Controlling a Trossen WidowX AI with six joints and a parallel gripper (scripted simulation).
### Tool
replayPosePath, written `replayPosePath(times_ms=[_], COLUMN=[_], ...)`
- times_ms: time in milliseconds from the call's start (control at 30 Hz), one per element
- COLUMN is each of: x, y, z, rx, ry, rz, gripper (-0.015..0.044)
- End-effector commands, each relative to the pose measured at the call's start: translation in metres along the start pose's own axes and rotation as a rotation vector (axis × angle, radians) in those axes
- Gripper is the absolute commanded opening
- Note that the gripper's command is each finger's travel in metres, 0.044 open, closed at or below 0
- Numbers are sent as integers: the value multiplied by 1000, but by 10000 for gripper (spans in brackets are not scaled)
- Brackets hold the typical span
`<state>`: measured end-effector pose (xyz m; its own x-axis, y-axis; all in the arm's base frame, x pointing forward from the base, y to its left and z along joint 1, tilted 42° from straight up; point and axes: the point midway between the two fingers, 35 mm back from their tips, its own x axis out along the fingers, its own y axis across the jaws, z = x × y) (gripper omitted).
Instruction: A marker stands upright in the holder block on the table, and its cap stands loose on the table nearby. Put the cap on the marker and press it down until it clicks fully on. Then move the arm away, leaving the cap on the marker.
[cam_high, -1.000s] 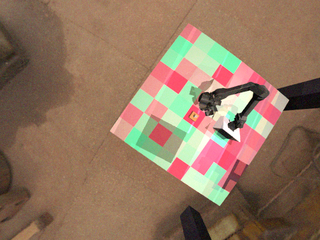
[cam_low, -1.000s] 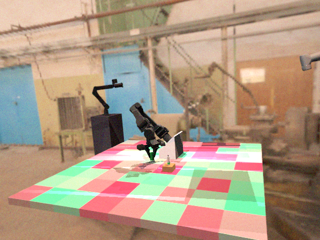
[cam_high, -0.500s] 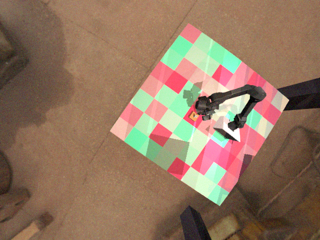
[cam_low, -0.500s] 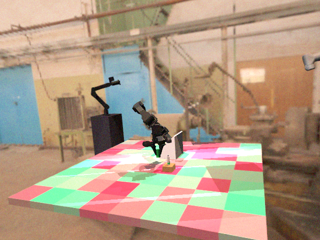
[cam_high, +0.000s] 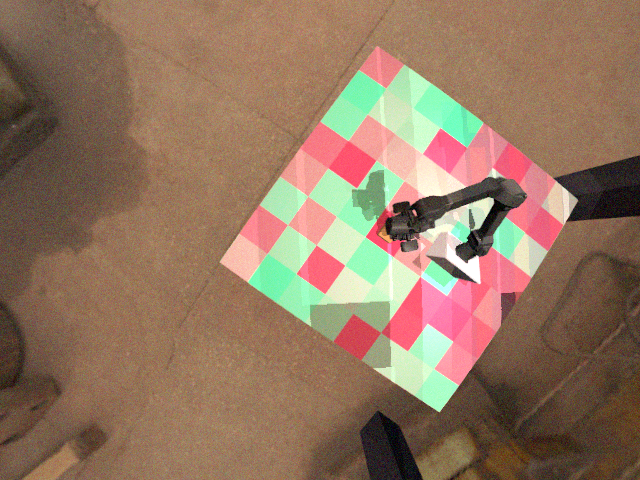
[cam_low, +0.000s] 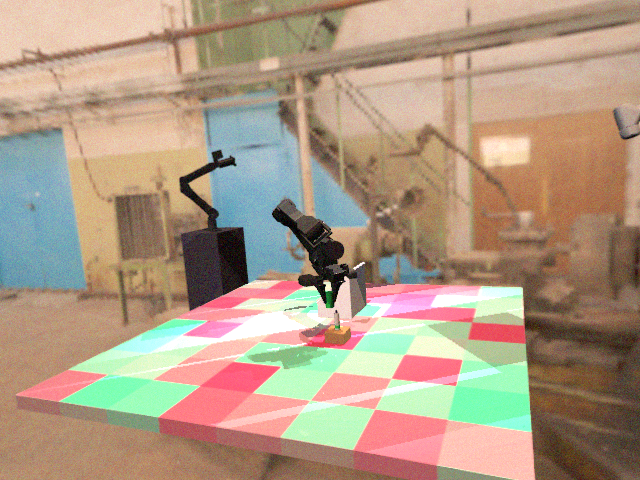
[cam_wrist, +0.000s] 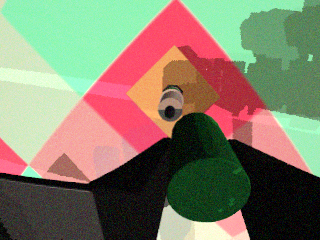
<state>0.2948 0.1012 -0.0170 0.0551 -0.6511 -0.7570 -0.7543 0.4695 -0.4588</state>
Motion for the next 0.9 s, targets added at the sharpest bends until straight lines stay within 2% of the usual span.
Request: replayPosePath(times_ms=[0, 867], x=[-5, 21], y=[13, 16], z=[8, 11], rx=[-10, -14], ry=[14, 17], rz=[2, 0], gripper=[0, 0])
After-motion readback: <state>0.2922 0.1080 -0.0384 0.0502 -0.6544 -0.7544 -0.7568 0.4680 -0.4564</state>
